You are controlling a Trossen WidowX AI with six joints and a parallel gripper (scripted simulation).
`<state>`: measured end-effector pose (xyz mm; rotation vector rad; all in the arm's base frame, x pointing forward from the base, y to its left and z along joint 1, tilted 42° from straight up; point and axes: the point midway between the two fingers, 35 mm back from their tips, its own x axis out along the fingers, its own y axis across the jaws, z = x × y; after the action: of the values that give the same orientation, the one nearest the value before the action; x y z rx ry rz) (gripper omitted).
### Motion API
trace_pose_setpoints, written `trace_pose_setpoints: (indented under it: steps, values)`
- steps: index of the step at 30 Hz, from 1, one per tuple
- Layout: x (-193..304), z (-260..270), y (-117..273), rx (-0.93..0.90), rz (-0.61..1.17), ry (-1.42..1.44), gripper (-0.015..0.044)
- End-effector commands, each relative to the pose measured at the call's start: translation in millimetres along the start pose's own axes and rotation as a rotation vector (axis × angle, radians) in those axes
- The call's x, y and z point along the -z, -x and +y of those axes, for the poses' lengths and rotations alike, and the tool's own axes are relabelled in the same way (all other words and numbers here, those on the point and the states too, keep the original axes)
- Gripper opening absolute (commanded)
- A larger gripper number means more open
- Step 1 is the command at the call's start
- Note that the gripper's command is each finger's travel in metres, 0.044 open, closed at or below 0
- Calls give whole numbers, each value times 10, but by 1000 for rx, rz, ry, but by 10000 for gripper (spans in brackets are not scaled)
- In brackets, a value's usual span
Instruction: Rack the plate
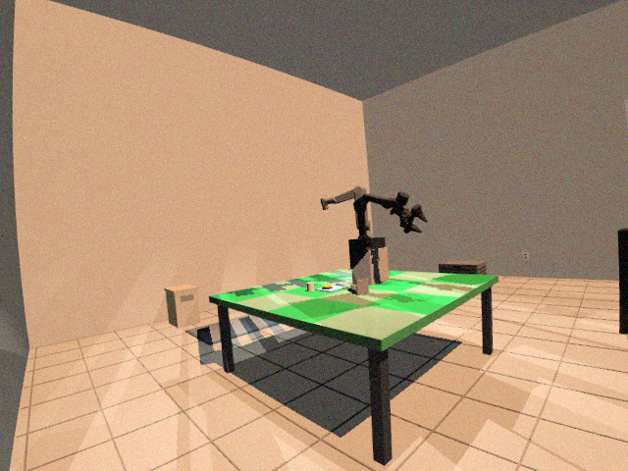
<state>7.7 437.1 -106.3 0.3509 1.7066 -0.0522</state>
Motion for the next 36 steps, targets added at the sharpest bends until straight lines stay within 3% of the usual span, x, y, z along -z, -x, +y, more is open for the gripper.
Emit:
trace_pose_setpoints:
  steps: [1, 11, 22, 36]
  values:
    - [-596, 31, 278, 10, -111, 41, 400]
    - [-1922, -213, 1044, 125, -334, 128, 400]
    - [-2524, -594, 1537, 194, -377, 112, 400]
    - [-3460, -1787, 2601, 569, -457, 245, 400]
